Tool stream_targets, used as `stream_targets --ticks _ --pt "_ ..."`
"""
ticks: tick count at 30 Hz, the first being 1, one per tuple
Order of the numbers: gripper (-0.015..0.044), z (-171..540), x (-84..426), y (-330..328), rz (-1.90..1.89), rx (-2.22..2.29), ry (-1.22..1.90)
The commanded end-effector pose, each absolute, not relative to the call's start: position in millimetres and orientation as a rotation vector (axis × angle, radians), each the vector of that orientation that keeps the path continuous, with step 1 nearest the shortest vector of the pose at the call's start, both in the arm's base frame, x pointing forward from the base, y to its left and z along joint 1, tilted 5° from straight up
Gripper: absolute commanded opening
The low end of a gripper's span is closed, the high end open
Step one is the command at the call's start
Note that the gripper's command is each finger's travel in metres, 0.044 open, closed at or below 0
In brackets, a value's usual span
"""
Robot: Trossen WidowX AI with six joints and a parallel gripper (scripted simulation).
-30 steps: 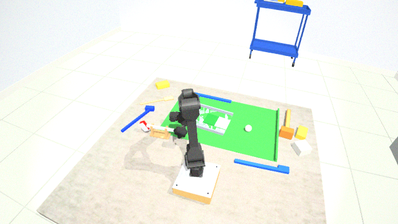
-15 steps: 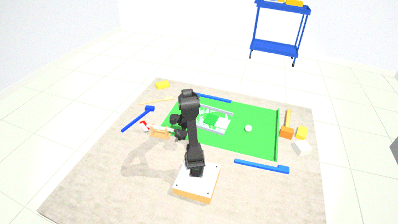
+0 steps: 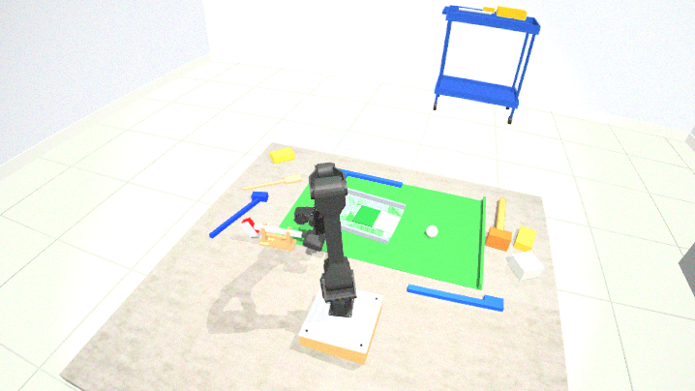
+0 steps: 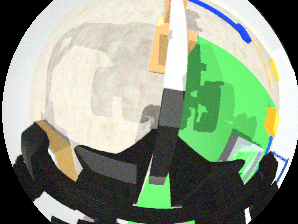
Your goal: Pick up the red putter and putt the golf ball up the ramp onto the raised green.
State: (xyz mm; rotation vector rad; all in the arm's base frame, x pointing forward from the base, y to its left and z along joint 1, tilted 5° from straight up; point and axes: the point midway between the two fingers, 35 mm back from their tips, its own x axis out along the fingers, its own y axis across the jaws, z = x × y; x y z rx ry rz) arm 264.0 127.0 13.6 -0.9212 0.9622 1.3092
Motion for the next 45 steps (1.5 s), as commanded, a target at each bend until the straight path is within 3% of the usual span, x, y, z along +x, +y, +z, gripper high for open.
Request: stream_targets --ticks 1,21,26,45 --pt "0.0020 14 264 127 1.309 -0.921 0.962" --pt "0.0000 109 265 119 1.308 -0.922 0.962" --pt "0.0000 106 268 116 1.289 -0.918 0.975" --pt "0.0000 104 300 12 0.913 -0.659 1.209"
